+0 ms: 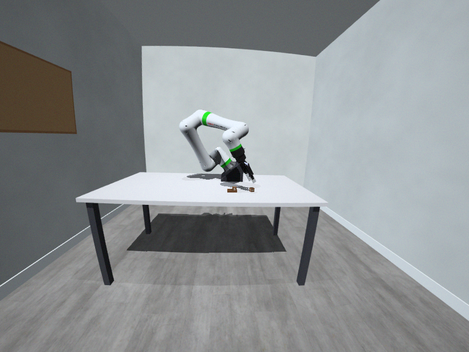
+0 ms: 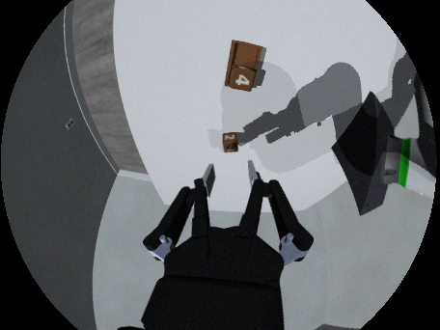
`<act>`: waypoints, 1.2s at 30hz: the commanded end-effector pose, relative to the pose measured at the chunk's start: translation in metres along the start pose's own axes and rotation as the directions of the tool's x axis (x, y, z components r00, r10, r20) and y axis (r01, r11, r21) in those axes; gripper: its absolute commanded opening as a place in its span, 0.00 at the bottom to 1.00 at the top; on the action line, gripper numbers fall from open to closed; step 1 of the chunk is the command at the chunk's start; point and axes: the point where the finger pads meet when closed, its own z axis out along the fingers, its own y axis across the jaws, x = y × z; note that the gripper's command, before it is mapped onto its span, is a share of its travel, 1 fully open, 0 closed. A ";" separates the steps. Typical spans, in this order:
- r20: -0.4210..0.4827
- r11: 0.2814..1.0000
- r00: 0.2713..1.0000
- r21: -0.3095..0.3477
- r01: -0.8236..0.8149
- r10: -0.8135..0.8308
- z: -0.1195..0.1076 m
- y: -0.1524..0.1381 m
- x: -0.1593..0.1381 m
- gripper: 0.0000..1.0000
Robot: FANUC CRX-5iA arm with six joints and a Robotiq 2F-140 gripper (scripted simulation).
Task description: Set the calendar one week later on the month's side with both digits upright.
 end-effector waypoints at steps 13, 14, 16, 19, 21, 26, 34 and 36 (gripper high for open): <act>-0.271 1.000 0.962 -0.001 -0.004 0.003 0.001 0.001 -0.005 0.40; -0.278 1.000 0.961 0.000 -0.003 0.003 0.001 0.000 -0.007 0.40; -0.278 1.000 0.961 0.000 -0.003 0.003 0.001 0.000 -0.009 0.40; -0.292 1.000 0.956 -0.002 -0.004 0.003 0.002 0.001 -0.009 0.40; -0.331 1.000 0.944 -0.007 -0.005 0.002 0.003 0.001 -0.009 0.40; -0.420 1.000 0.908 -0.009 -0.006 0.001 0.004 0.002 -0.010 0.40; -0.517 1.000 0.856 0.000 -0.003 0.003 0.004 0.000 -0.016 1.00; -0.517 1.000 0.856 0.000 -0.003 0.003 0.004 0.000 -0.016 1.00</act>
